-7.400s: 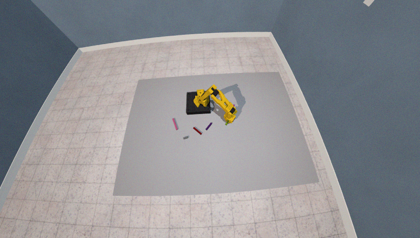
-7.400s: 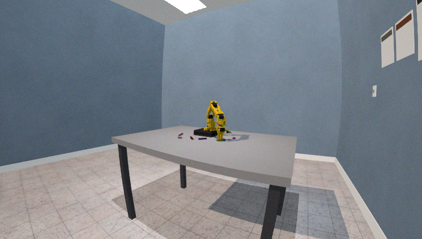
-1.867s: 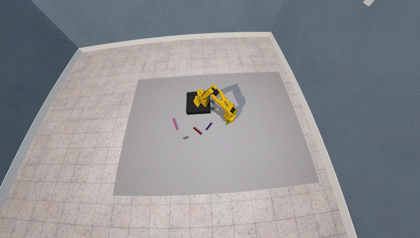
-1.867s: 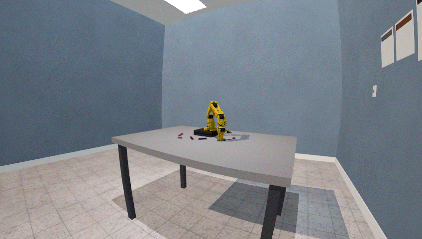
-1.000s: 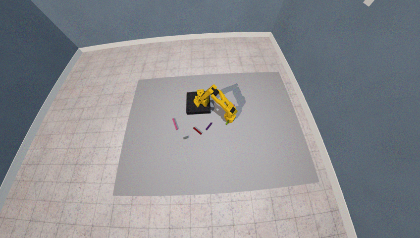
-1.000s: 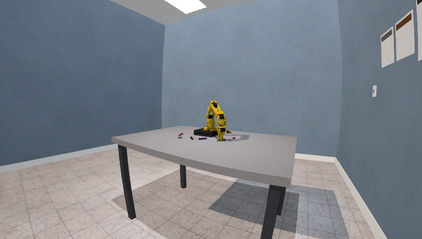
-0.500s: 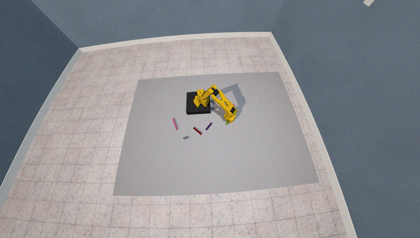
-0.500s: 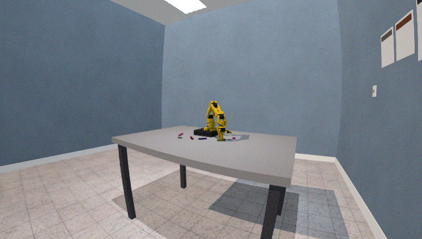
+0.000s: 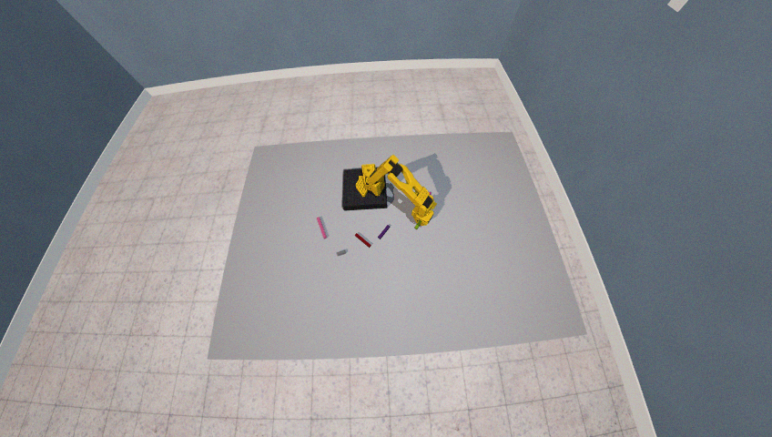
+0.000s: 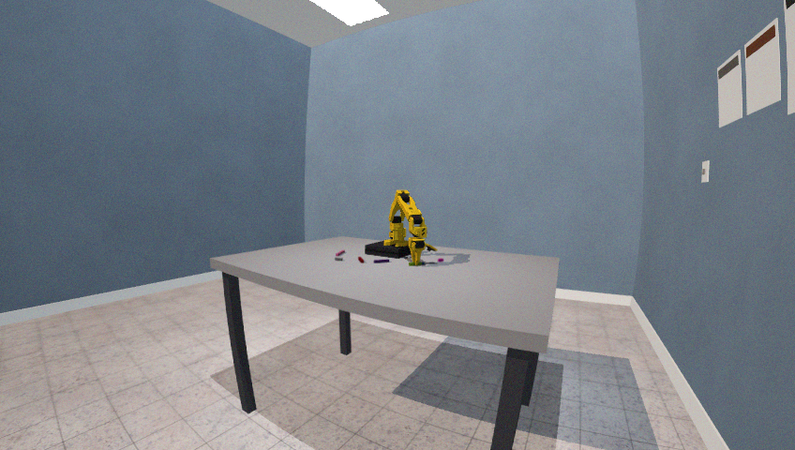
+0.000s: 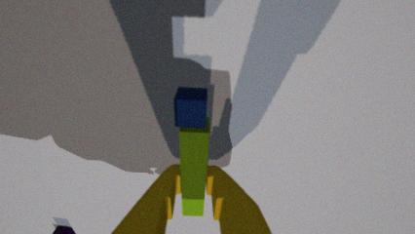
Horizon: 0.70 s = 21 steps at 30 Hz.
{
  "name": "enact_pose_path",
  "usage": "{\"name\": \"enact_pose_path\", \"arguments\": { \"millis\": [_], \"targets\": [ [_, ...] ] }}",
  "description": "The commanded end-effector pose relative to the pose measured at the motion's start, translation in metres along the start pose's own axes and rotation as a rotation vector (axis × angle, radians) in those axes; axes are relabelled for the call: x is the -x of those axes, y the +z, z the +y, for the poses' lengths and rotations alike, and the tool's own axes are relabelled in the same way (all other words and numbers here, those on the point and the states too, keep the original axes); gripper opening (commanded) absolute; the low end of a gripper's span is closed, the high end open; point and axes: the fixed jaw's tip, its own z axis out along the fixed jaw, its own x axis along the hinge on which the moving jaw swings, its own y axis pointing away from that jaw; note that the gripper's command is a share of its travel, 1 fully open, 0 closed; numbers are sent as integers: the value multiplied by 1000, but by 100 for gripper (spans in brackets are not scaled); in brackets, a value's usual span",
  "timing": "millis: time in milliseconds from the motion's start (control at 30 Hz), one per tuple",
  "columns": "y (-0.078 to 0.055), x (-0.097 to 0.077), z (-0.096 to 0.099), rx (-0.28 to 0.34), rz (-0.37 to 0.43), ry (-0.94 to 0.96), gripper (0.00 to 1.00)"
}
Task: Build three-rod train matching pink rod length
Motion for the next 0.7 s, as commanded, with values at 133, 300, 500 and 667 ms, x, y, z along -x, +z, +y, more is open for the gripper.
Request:
{"name": "enact_pose_path", "arguments": {
  "millis": [133,300,500,667],
  "targets": [
    [-1,1,0,1,-1,2,3],
    [-1,1,0,1,-1,2,5],
    [-1,1,0,1,-1,2,6],
    [-1,1,0,1,-1,2,6]
  ]
}}
